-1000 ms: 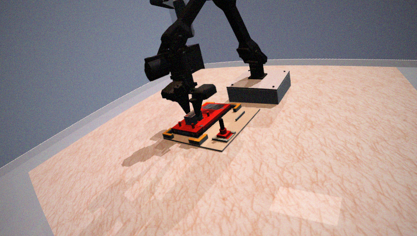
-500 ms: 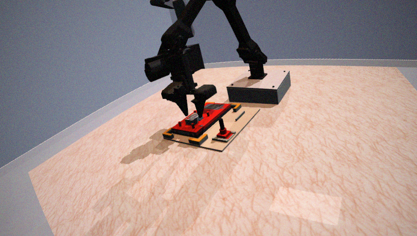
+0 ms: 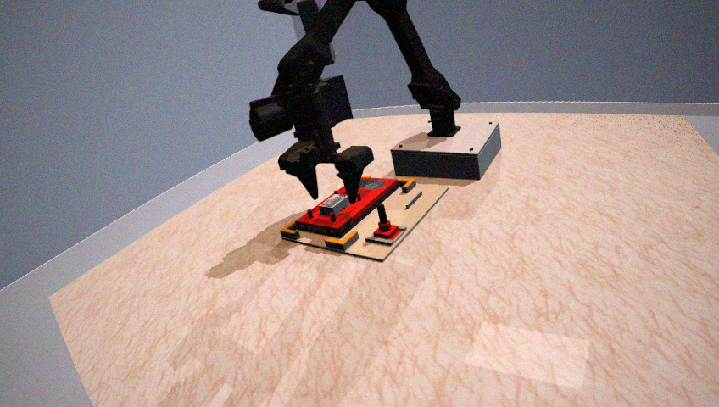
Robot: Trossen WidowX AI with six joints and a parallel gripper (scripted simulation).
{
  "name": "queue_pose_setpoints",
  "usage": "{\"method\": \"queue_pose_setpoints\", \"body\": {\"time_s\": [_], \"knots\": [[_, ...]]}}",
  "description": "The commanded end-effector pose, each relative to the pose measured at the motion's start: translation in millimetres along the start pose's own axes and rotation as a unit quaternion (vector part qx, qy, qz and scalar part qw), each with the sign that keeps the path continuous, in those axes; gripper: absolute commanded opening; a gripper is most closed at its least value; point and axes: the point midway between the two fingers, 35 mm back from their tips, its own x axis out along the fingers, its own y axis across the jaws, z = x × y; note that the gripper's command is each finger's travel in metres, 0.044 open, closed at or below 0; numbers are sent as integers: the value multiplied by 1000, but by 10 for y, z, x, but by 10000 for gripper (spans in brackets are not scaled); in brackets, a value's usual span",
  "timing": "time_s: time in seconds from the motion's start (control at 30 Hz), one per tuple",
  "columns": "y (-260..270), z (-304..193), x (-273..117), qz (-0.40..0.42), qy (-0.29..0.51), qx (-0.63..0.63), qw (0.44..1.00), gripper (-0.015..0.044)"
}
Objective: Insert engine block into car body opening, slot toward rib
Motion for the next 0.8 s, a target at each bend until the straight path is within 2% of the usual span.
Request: {"method": "queue_pose_setpoints", "body": {"time_s": [0.0,0.07,0.37,0.77], "knots": [[-2,2,-33,0,0,0,1000,440],[-4,6,-143,2,-1,1,1000,440],[-4,6,-143,2,-1,1,1000,440],[-4,6,-143,2,-1,1,1000,125]]}}
